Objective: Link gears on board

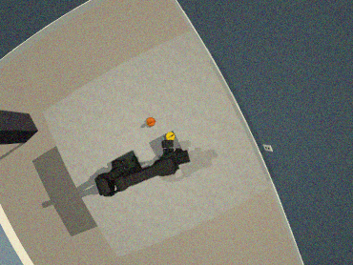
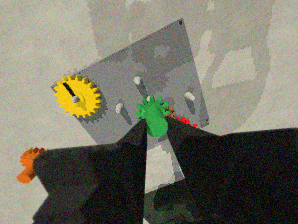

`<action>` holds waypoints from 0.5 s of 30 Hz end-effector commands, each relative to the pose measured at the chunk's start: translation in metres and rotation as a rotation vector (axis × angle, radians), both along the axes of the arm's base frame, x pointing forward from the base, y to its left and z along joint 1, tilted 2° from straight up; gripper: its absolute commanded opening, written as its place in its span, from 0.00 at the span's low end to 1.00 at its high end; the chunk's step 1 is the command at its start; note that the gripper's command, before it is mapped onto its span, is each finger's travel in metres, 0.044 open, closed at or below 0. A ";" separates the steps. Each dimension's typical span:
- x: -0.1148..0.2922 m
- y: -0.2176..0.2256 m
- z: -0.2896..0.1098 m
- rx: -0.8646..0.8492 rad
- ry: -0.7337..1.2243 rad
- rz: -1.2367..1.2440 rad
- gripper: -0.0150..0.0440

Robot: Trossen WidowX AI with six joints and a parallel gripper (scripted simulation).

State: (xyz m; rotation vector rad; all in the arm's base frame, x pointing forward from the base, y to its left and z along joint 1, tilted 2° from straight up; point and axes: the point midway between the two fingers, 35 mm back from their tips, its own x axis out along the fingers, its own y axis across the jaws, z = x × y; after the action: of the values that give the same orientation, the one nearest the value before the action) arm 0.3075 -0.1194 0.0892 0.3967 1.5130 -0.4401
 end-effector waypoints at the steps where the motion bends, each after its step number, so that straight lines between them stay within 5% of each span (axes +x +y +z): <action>1: 0.000 -0.001 0.000 -0.007 0.004 0.121 0.25; 15: 0.000 -0.001 0.000 -0.010 0.016 0.486 0.25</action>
State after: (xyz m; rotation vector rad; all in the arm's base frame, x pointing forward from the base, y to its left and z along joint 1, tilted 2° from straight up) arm 0.3075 -0.1194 0.0893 0.0629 1.5583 -0.1108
